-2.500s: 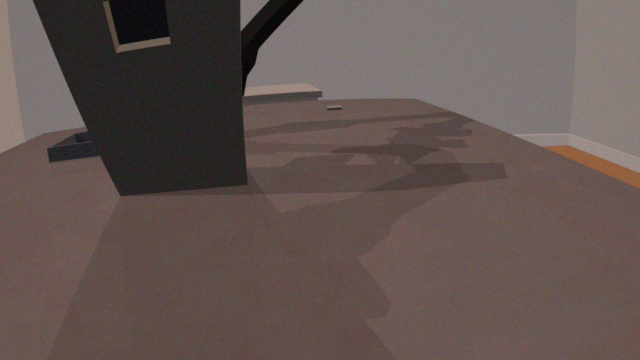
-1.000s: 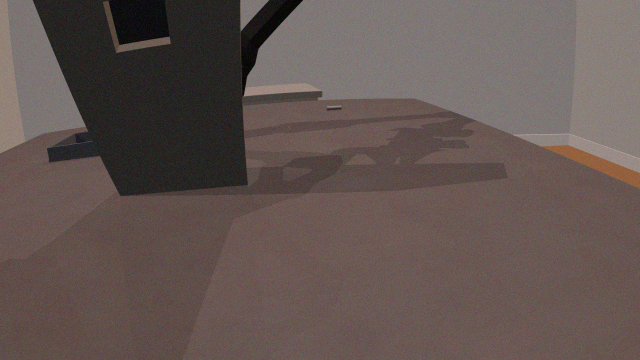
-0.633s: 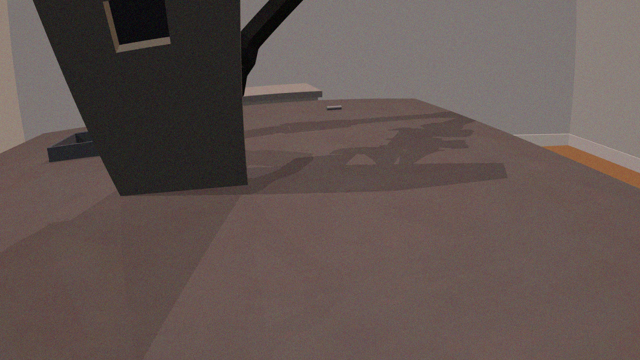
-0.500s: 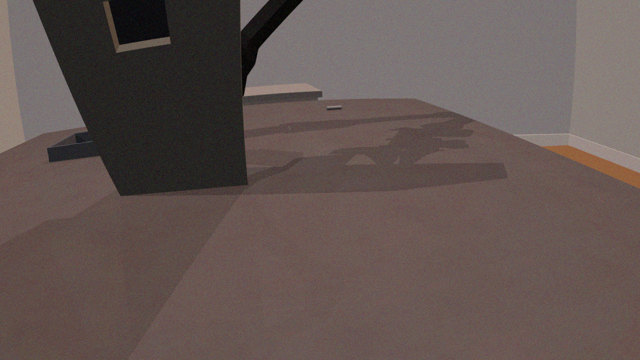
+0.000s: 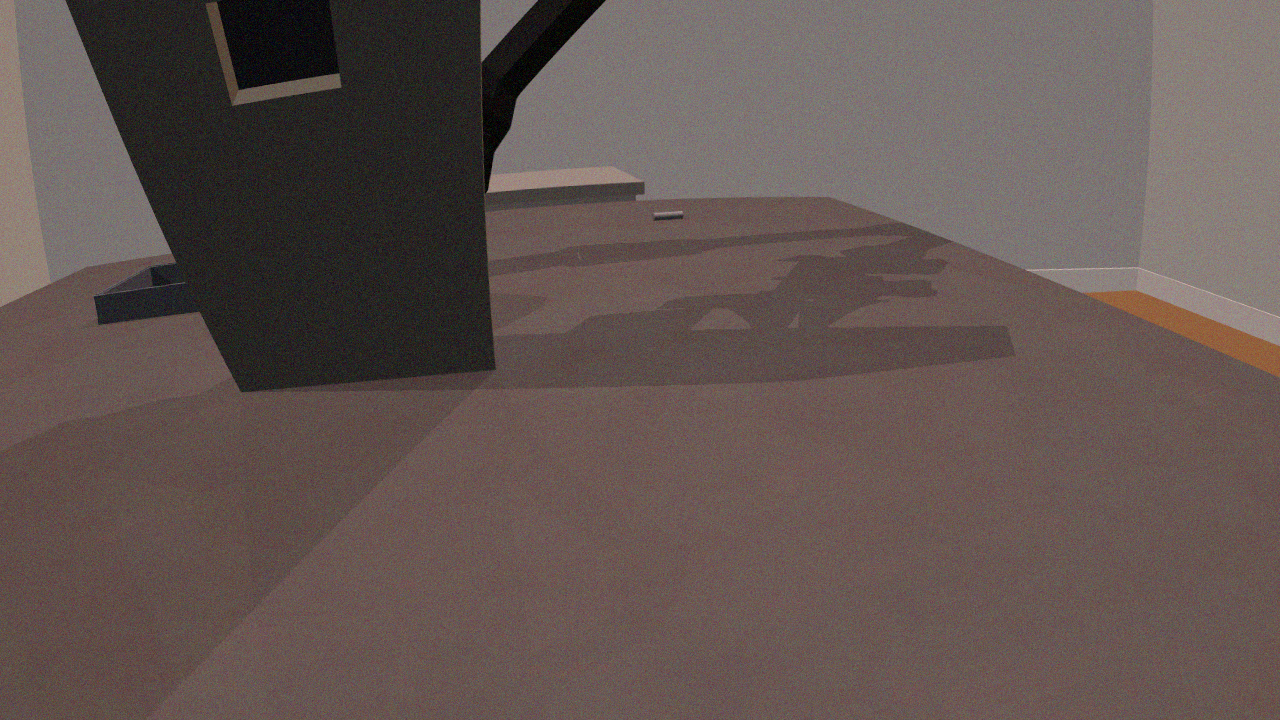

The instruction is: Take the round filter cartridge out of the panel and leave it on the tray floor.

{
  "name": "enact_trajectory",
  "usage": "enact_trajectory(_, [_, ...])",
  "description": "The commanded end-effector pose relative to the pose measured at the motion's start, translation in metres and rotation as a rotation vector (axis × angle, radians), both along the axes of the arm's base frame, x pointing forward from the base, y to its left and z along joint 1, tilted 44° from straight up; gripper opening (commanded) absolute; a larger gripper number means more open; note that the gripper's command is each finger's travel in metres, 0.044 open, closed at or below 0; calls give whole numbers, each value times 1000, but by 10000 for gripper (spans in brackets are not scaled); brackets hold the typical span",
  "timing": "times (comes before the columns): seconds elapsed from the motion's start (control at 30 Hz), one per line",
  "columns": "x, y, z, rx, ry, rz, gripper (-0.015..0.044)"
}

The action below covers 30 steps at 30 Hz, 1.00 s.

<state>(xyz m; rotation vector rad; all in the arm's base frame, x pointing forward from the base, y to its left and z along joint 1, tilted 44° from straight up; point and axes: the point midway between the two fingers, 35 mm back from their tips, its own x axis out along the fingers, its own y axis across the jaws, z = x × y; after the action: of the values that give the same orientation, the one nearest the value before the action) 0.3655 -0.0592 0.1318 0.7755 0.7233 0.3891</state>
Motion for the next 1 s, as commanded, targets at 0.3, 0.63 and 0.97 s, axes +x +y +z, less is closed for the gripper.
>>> enact_trajectory(0.3, [6,5,-4,2,5,-3,111])
enact_trajectory(0.63, [8,7,-5,2,5,-3,111])
enact_trajectory(0.97, [11,8,-7,3,5,-3,111])
